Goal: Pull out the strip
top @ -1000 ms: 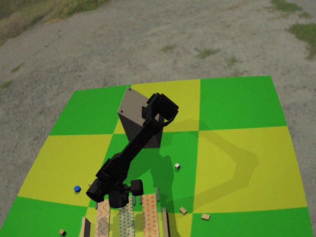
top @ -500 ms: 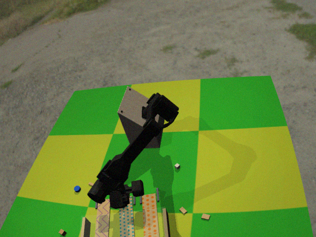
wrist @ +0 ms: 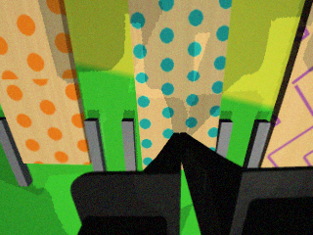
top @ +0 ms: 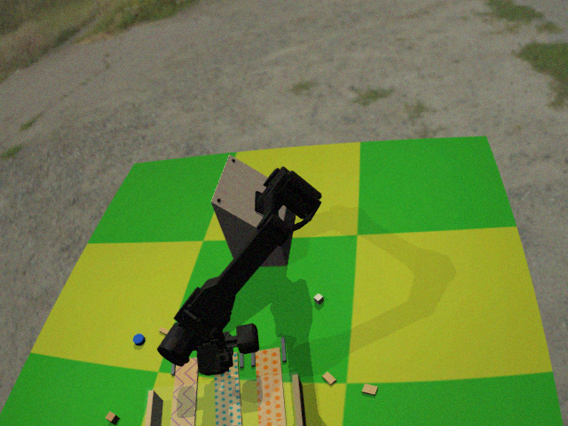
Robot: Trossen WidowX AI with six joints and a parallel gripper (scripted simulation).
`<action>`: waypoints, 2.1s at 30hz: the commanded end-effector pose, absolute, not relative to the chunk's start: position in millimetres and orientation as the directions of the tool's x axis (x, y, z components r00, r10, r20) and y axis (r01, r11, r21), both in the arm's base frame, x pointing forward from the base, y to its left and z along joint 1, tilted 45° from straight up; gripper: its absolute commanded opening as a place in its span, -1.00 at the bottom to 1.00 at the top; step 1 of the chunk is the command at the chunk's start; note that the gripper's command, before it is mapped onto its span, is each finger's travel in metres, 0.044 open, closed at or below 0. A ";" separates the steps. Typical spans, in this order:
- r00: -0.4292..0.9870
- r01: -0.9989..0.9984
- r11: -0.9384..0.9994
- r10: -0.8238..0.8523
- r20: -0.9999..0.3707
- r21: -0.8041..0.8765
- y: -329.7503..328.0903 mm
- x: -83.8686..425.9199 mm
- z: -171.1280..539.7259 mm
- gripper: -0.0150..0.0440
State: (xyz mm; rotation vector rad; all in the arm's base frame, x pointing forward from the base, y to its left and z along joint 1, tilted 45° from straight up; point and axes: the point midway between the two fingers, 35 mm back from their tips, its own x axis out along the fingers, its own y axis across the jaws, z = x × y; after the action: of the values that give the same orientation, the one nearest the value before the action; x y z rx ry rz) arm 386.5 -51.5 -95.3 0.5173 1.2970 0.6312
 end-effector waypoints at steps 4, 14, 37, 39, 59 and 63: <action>0.148 -0.130 0.724 0.690 -0.709 0.678 -50.0 386.0 -96.1 -0.49; 0.148 -0.130 0.724 0.690 -0.709 0.678 -49.5 386.2 -96.7 -0.49; 0.148 -0.130 0.724 0.690 -0.709 0.678 -48.2 387.4 -98.5 -0.49; 0.148 -0.130 0.724 0.690 -0.709 0.678 -48.1 387.5 -98.7 -0.49; 0.148 -0.130 0.724 0.690 -0.709 0.678 -47.3 383.4 -100.9 -0.49; 0.147 -0.130 0.724 0.690 -0.709 0.678 -47.3 377.0 -102.5 -0.49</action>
State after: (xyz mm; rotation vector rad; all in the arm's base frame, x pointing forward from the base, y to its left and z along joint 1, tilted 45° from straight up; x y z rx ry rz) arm 386.5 -51.5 -97.3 0.5242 1.2805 0.6250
